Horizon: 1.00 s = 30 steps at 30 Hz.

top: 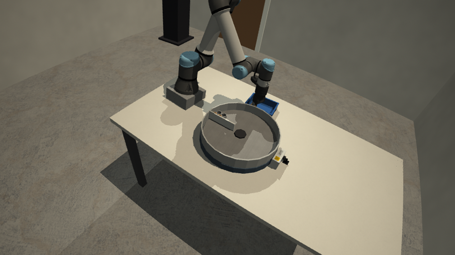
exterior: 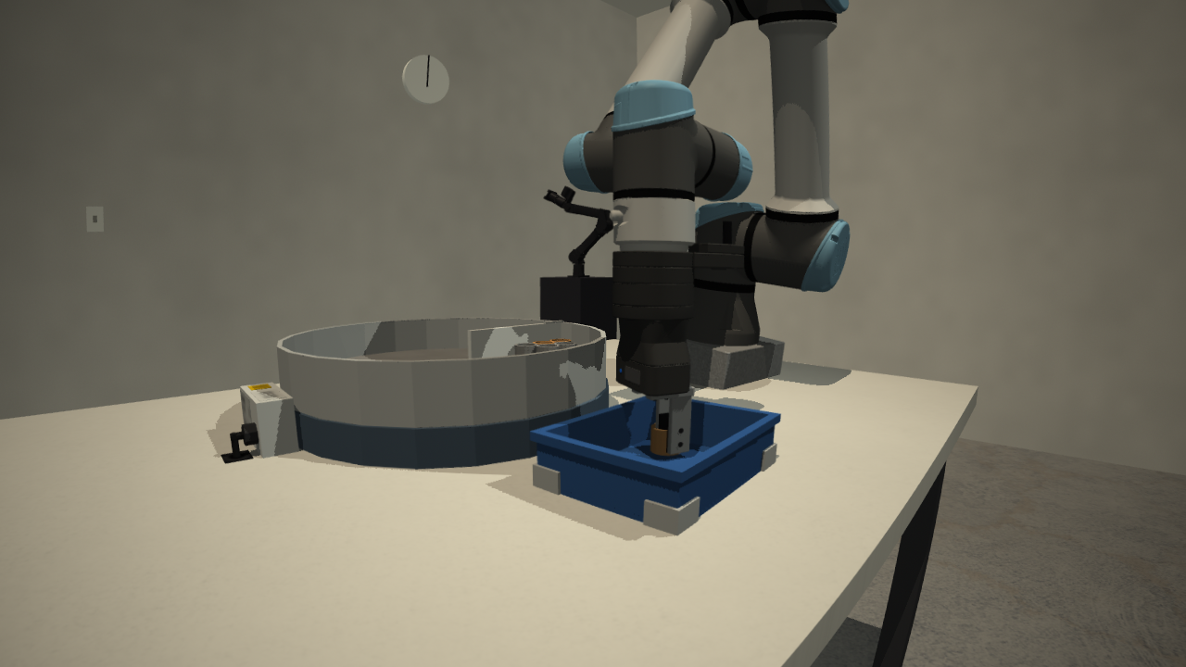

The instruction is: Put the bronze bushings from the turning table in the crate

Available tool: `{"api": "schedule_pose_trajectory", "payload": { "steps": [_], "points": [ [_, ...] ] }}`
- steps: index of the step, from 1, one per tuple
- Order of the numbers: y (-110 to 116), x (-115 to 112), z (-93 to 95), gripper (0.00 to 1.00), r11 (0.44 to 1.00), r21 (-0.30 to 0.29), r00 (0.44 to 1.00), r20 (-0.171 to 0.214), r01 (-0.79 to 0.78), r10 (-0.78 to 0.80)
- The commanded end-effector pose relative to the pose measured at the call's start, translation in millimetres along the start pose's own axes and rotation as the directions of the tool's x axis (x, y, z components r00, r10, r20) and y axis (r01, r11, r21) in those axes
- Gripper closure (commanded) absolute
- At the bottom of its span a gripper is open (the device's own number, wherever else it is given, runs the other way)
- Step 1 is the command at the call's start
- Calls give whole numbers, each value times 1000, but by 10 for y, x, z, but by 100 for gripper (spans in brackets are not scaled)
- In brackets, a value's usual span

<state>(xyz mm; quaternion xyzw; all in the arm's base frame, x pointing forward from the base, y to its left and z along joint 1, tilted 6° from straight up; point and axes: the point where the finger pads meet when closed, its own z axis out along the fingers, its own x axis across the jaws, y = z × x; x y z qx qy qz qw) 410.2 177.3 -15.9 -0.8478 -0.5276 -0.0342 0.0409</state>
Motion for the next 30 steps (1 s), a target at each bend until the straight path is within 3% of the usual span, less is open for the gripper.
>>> {"api": "schedule_pose_trajectory", "payload": {
  "steps": [1,30],
  "points": [
    [4,3,-38,58,1000,-1,1000,-1,0,0],
    [3,4,-120,58,1000,-2,1000,-1,0,0]
  ]
}}
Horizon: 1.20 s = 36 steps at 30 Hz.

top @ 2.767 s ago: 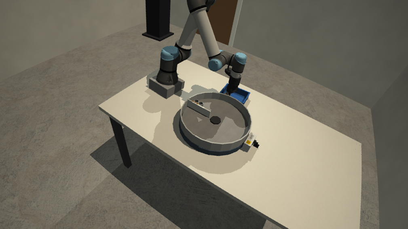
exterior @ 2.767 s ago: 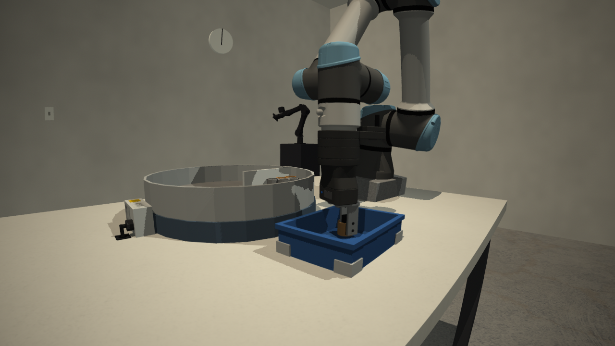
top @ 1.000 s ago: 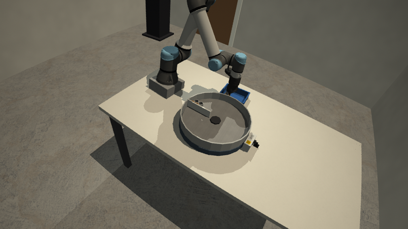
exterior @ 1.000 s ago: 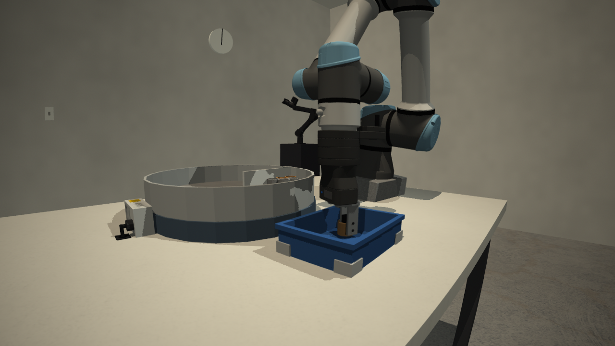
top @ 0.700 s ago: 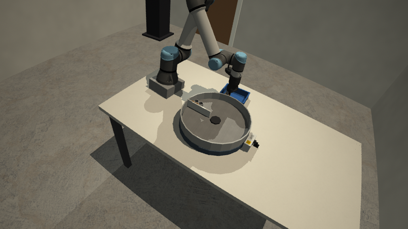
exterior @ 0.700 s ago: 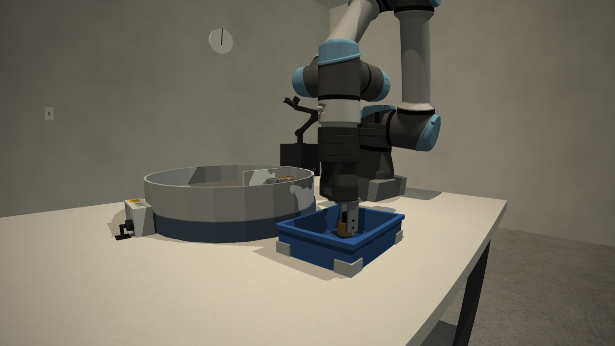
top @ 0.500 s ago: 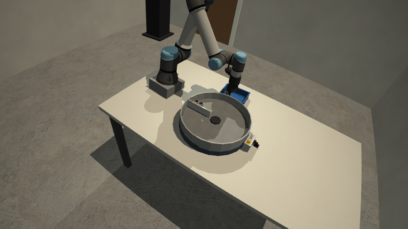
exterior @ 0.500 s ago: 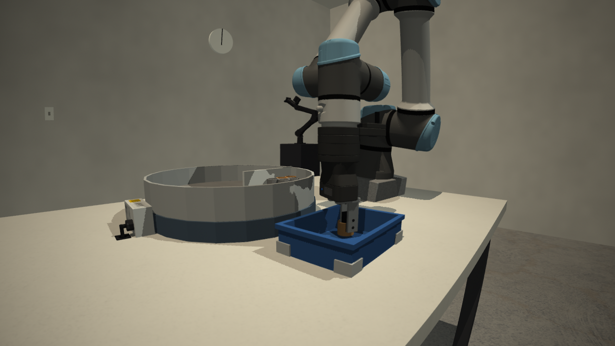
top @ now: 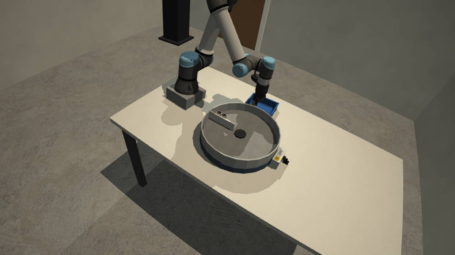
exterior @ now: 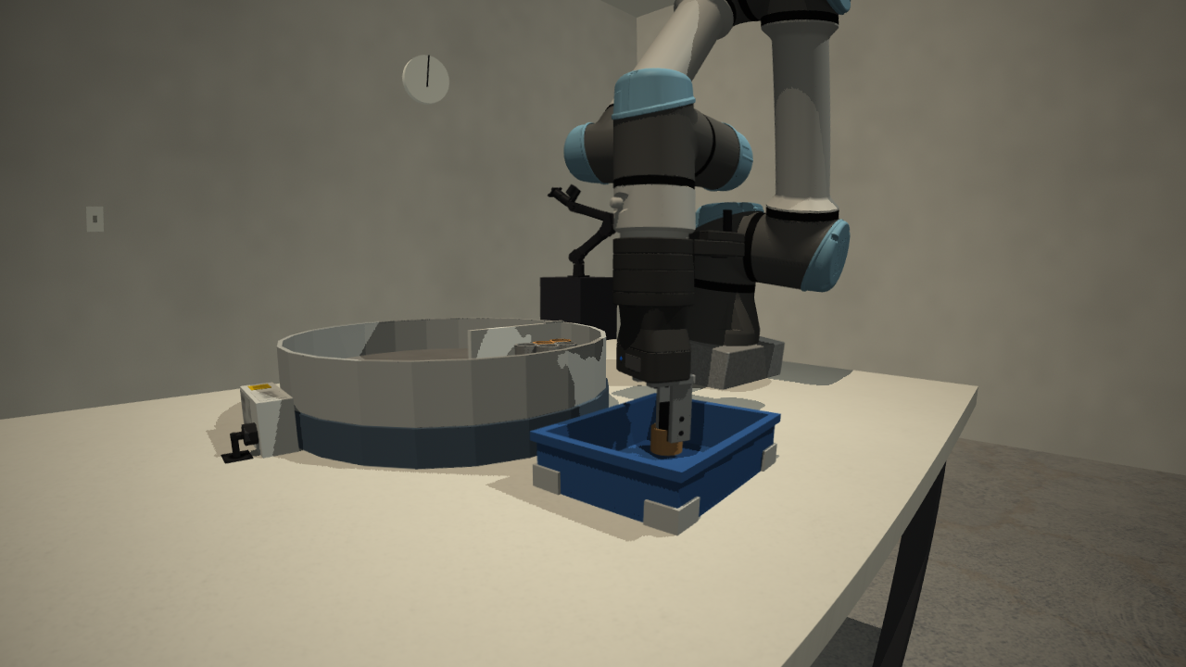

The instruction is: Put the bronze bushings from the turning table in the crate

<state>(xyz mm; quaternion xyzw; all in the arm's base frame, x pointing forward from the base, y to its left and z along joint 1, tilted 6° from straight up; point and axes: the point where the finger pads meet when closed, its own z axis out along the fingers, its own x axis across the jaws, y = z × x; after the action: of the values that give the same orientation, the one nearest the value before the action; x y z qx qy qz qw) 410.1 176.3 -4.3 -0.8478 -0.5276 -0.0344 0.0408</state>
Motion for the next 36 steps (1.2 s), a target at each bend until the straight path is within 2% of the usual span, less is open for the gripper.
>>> {"api": "schedule_pose_trajectory", "payload": {
  "steps": [1,24,36],
  "points": [
    [3,2,-4,58,1000,-1,1000,-1,0,0],
    [2,4,-121,58,1000,-1,1000,-1,0,0],
    [2,4,-121,58,1000,-1,1000,-1,0,0]
  ]
}}
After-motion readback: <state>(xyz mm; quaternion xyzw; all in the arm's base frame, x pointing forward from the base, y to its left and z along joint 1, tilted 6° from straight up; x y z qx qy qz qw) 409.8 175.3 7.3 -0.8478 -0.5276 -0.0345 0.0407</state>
